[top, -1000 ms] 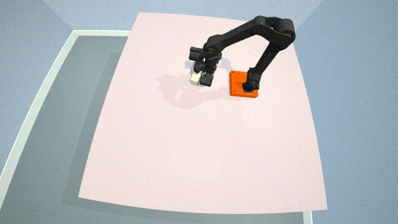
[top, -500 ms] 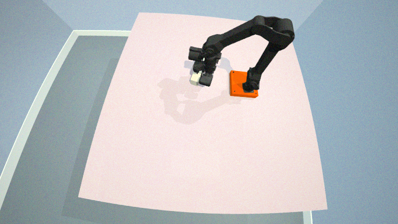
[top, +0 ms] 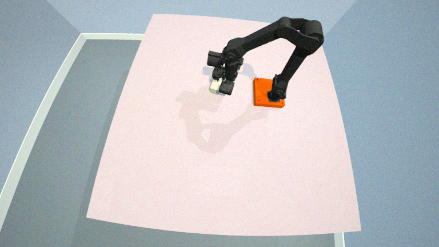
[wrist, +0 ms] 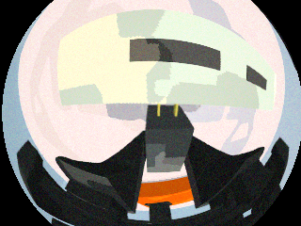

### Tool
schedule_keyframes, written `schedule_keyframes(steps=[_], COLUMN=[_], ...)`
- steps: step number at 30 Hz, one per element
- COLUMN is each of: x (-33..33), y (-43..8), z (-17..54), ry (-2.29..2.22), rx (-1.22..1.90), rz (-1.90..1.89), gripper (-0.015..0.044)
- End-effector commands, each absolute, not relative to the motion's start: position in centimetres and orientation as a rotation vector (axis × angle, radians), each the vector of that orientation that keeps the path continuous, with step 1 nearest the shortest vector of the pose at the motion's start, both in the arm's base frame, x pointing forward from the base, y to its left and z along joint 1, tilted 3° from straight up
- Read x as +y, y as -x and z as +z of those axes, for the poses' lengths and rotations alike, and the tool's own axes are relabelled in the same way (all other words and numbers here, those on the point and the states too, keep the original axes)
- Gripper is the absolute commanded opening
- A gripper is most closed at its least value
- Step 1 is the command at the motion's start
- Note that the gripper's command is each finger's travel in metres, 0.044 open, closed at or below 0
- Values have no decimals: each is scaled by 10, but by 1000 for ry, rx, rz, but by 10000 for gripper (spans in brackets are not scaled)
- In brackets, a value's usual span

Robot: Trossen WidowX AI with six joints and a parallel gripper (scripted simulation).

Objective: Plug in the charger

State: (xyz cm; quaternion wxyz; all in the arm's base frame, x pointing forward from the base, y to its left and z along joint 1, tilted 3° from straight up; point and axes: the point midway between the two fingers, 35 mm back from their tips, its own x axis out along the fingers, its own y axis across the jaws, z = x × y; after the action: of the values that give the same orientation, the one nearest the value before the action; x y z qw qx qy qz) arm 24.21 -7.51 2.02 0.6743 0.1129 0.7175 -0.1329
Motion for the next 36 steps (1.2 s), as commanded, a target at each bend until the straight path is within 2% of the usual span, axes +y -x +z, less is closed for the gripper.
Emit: schedule_keyframes(steps=[1,36], x=[-76,-79], y=[-242,-250], z=[21,20], ry=[-247,-247], rx=[1615,1615], rz=[-299,-299], gripper=[0,0])
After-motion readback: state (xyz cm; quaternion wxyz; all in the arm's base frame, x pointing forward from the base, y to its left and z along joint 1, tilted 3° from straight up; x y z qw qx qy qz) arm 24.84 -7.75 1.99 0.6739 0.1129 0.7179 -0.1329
